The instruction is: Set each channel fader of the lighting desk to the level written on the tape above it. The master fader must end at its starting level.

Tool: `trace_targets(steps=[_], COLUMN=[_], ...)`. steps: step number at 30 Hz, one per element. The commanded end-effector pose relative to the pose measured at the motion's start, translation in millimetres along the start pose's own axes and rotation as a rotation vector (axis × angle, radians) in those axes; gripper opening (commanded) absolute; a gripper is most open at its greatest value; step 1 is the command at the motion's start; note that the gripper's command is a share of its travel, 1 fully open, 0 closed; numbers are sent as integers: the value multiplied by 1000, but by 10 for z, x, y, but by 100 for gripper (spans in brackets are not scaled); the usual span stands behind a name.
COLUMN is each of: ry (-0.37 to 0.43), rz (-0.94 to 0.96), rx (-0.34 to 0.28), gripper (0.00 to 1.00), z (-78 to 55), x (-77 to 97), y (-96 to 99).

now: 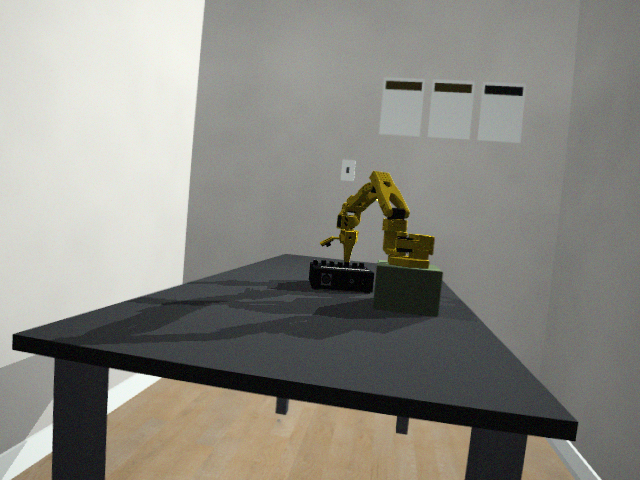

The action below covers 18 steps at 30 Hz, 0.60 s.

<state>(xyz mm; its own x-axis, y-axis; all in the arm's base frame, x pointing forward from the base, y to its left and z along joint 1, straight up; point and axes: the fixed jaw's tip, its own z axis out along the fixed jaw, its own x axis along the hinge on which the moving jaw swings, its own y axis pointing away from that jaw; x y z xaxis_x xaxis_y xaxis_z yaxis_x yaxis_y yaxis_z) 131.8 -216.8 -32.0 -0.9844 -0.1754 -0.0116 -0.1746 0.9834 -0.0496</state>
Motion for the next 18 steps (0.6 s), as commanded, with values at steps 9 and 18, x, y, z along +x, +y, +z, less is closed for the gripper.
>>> trace_targets(steps=[9,18], ry=[9,9], rz=[-26,-26], rx=[-45,-45], gripper=[0,0], z=[61,62], x=[-65,-67], y=[150,157])
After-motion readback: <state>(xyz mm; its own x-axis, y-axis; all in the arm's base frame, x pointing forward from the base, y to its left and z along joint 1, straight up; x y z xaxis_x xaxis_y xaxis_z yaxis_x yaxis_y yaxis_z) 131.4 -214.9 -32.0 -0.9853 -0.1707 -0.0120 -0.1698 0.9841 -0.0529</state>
